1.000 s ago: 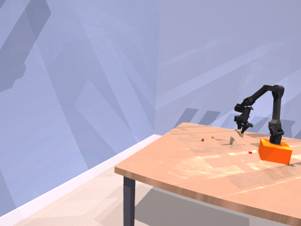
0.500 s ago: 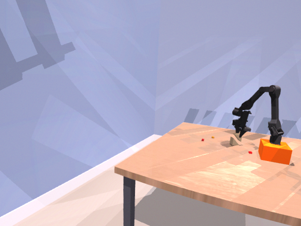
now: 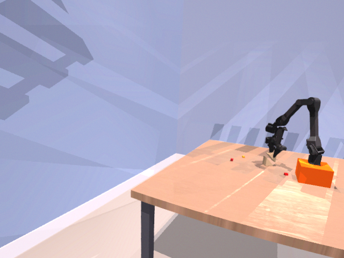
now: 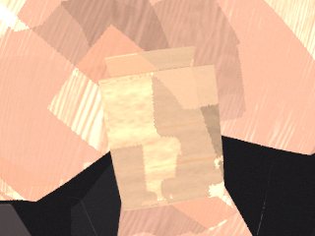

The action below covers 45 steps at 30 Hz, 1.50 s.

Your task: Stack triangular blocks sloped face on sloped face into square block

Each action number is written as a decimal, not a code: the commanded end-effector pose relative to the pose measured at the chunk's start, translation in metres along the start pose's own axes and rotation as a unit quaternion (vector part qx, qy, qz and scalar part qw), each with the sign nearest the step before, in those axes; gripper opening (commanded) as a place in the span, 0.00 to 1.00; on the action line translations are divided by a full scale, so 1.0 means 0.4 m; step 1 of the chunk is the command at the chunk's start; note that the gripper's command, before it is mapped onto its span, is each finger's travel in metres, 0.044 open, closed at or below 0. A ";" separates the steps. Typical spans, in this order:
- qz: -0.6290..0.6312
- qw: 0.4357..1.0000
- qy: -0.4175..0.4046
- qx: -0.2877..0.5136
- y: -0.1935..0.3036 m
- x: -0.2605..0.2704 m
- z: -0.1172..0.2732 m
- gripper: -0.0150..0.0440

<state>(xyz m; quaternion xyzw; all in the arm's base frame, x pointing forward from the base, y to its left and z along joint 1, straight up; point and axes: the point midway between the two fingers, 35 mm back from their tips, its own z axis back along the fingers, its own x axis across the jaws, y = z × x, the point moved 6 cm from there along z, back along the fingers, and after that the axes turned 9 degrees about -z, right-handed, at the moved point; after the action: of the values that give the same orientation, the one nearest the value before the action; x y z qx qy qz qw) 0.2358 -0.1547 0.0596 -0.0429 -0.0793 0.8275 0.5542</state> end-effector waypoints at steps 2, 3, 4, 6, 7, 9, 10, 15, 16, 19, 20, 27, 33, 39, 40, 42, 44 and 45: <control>-0.003 1.000 -0.002 -0.003 -0.001 0.001 -0.002 0.25; -0.003 1.000 -0.002 -0.003 -0.001 0.001 -0.002 0.25; -0.003 1.000 -0.002 -0.003 -0.001 0.001 -0.002 0.25; -0.003 1.000 -0.002 -0.003 -0.001 0.001 -0.003 0.25; -0.003 1.000 -0.002 -0.003 -0.001 0.001 -0.004 0.25; -0.003 1.000 -0.002 -0.003 -0.002 0.001 -0.006 0.25; -0.003 1.000 -0.002 -0.003 -0.002 0.001 -0.008 0.25; -0.003 1.000 -0.002 -0.003 -0.004 0.001 -0.016 0.25; -0.003 1.000 -0.002 -0.003 -0.005 0.001 -0.017 0.25; -0.003 1.000 -0.002 -0.003 -0.006 0.001 -0.022 0.25; -0.003 1.000 -0.002 -0.003 -0.006 0.001 -0.024 0.25; -0.003 1.000 -0.002 -0.003 -0.009 0.002 -0.035 0.25; -0.003 1.000 -0.003 -0.004 -0.011 0.002 -0.045 0.25; -0.003 1.000 -0.003 -0.004 -0.013 0.003 -0.054 0.25; -0.003 1.000 -0.003 -0.004 -0.014 0.003 -0.055 0.25; -0.003 1.000 -0.003 -0.004 -0.015 0.003 -0.058 0.25; -0.003 1.000 -0.003 -0.004 -0.016 0.004 -0.060 0.25; -0.003 1.000 -0.003 -0.004 -0.016 0.004 -0.061 0.25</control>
<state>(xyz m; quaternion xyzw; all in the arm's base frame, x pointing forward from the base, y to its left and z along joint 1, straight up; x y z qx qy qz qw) 0.2442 -0.1501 0.0403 -0.0450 -0.0817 0.8268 0.5547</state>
